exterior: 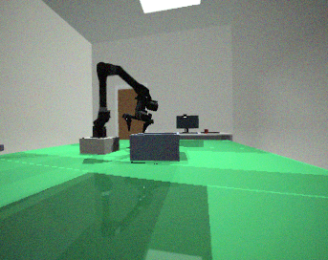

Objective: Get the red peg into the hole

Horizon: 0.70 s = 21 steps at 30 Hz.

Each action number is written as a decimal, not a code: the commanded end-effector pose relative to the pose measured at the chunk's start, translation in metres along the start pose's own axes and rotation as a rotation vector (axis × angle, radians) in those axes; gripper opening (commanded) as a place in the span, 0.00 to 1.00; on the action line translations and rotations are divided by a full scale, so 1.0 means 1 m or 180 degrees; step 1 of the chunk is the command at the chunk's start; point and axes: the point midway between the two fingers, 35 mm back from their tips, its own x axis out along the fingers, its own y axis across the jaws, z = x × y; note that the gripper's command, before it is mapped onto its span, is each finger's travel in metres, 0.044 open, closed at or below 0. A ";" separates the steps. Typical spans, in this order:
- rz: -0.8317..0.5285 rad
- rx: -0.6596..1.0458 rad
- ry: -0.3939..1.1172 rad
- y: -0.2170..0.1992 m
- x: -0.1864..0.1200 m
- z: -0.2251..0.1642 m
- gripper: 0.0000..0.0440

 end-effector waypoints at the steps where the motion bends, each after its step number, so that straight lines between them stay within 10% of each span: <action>1: -0.0036 0.0027 -0.0053 0.000 0.018 0.004 1.00; 14: 0.0071 -0.0031 -0.0200 0.010 0.070 0.014 0.97; 21: -0.0028 -0.0056 -0.0189 0.006 0.091 0.014 0.59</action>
